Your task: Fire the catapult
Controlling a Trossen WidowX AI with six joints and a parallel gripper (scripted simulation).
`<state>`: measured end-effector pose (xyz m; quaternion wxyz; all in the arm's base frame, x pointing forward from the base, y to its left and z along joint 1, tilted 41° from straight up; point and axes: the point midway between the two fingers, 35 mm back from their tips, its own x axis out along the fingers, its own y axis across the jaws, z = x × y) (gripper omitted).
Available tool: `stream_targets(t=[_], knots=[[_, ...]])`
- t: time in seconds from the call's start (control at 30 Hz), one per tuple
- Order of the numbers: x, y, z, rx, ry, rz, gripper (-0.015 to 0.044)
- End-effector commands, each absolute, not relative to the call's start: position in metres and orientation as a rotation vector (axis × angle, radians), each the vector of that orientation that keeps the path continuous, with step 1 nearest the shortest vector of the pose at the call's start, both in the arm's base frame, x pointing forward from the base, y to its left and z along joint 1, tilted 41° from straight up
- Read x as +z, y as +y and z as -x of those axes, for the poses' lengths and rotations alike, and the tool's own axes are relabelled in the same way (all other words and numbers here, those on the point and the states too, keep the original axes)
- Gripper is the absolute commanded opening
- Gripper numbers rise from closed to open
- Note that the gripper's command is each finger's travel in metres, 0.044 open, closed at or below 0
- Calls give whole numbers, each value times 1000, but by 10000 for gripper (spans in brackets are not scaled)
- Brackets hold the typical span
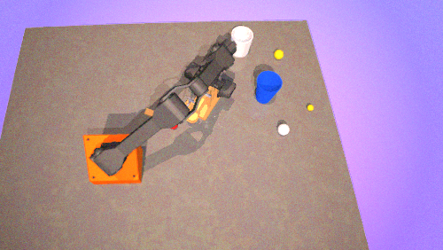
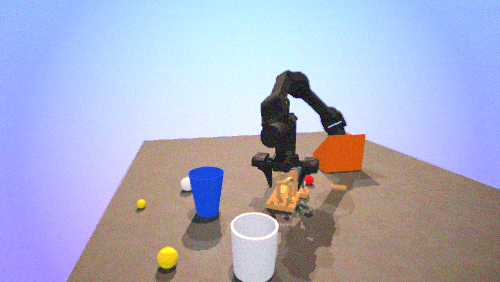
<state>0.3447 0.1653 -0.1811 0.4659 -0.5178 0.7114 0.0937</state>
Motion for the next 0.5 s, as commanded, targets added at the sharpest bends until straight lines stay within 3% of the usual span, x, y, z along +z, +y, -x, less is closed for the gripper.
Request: stream_targets(t=[0.0, 0.47], knots=[[-138, 207, -349, 238, 1721, 1259, 440], [-127, 214, -345, 231, 1723, 1266, 440]])
